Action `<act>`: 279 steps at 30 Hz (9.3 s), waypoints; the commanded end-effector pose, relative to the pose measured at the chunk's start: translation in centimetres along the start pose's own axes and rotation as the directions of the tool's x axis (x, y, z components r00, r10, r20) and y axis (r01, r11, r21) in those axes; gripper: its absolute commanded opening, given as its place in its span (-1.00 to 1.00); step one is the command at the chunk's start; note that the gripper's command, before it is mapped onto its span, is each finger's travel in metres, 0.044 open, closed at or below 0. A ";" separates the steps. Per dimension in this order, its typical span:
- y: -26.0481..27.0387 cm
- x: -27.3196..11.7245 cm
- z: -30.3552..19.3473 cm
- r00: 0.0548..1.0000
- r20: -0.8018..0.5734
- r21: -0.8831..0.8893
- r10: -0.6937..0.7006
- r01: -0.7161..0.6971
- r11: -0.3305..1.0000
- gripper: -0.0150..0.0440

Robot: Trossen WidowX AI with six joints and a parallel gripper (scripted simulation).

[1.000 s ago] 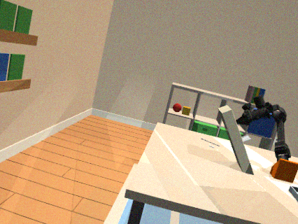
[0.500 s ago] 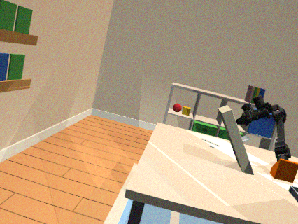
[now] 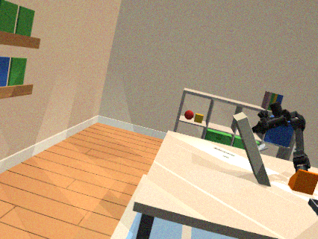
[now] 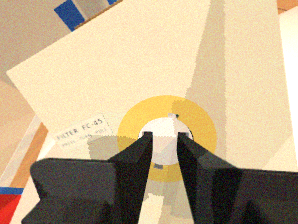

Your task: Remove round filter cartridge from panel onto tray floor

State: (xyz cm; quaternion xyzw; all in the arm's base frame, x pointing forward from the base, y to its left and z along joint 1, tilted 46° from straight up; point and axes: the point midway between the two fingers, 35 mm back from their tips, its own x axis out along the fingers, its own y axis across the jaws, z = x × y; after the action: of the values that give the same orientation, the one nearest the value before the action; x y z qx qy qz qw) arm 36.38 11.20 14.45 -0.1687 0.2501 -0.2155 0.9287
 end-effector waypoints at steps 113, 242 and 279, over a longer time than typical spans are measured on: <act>0.2 0.0 -0.1 1.000 0.004 -0.987 0.010 0.002 0.158 -0.49; -3.3 -5.1 -6.8 0.903 -0.400 -0.395 -0.160 -0.012 0.918 0.54; -3.1 -3.2 -6.2 0.903 -0.400 -0.390 -0.159 -0.011 0.921 -0.49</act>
State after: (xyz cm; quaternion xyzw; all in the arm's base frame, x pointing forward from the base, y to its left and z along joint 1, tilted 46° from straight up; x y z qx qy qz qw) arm 28.84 8.26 11.38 -0.3091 0.4785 -0.2300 0.7891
